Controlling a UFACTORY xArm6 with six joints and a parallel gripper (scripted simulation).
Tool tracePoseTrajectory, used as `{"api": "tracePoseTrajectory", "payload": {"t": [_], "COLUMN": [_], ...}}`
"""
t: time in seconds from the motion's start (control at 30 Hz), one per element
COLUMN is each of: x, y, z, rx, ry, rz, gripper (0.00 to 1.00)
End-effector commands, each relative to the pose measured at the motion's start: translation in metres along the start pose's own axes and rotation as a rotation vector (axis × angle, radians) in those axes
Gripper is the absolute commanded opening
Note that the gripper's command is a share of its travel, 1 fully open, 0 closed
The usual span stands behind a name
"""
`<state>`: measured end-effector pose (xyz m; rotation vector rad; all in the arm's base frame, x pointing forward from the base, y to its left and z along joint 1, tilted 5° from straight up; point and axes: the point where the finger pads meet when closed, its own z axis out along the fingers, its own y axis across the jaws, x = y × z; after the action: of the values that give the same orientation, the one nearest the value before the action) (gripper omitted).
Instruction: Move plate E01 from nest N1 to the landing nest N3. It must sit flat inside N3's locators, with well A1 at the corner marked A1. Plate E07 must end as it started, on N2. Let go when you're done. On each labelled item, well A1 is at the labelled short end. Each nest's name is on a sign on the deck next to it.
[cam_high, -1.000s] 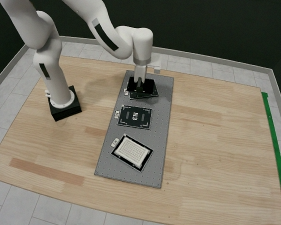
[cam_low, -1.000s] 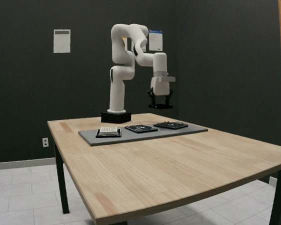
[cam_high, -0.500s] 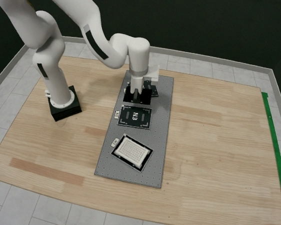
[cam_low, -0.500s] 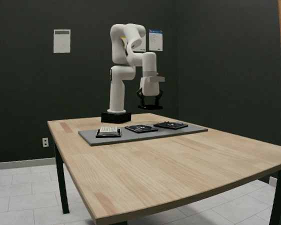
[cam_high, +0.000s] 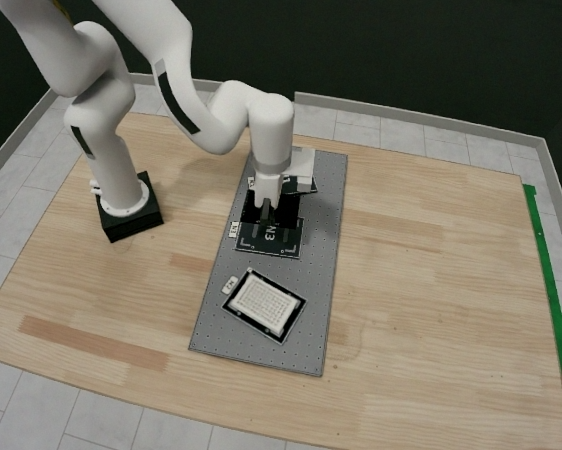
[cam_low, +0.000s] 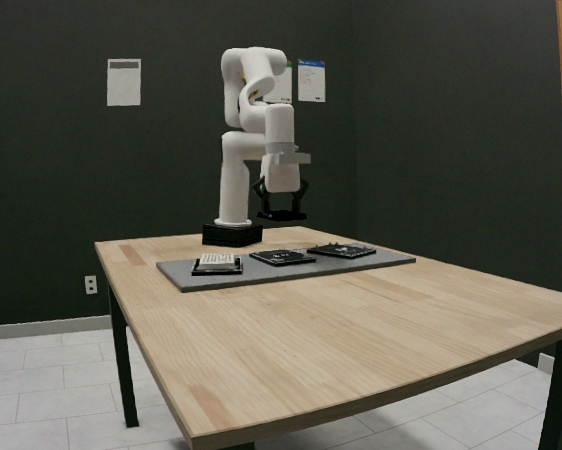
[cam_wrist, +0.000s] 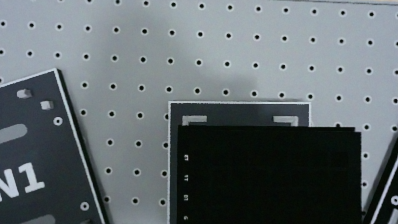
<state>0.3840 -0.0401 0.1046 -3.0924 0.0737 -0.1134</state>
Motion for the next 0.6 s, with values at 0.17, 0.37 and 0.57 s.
{"api": "tracePoseTrajectory", "payload": {"t": [0.17,0.37,0.57], "x": [0.0015,0.0015,0.0015], "y": [0.0016,0.0015,0.0016], "z": [-0.0013,-0.0013,0.0003], "rx": [0.001,0.001,0.001], "ry": [0.004,0.004,0.004], "rz": [-0.001,-0.001,-0.001], "gripper": [0.00,0.00,0.00]}}
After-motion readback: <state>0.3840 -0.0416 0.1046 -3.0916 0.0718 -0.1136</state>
